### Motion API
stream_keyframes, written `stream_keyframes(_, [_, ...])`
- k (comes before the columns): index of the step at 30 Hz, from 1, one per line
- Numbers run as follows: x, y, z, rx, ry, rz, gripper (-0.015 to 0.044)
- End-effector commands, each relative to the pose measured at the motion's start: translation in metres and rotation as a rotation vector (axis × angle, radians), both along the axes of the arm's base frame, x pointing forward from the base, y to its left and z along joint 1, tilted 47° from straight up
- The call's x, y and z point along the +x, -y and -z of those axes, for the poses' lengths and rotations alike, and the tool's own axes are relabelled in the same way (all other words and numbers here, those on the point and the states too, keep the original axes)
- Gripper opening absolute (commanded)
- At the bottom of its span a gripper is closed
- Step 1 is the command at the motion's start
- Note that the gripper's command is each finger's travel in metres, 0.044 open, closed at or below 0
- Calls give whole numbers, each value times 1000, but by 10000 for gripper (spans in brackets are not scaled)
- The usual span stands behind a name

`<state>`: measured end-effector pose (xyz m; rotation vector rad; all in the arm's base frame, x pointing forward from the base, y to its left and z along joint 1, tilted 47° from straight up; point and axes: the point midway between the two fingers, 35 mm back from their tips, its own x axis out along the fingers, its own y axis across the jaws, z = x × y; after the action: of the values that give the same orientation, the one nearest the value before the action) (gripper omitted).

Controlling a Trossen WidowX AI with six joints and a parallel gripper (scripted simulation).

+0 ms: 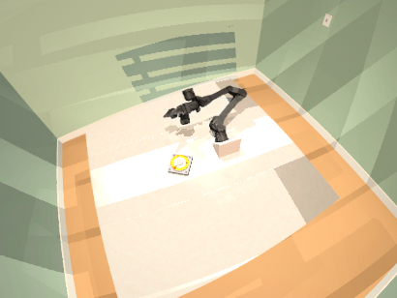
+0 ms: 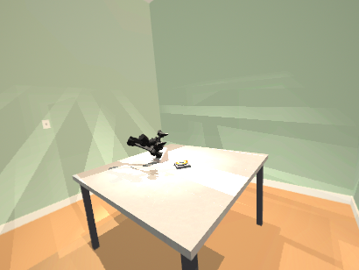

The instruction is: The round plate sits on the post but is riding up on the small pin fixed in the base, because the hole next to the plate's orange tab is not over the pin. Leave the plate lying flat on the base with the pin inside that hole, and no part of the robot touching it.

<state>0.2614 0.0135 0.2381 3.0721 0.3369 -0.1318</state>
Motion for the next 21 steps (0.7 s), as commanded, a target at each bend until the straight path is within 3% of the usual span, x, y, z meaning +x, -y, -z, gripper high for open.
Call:
stream_keyframes(1, [1, 0, 1, -10, -7, 1, 374])
stream_keyframes(10, [40, 4, 47, -465, -310, -44, 137])
stream_keyframes(15, [58, 3, 84, -812, -515, -190, 6])
stream_keyframes(21, [66, 0, 120, -1148, -693, -418, 0])
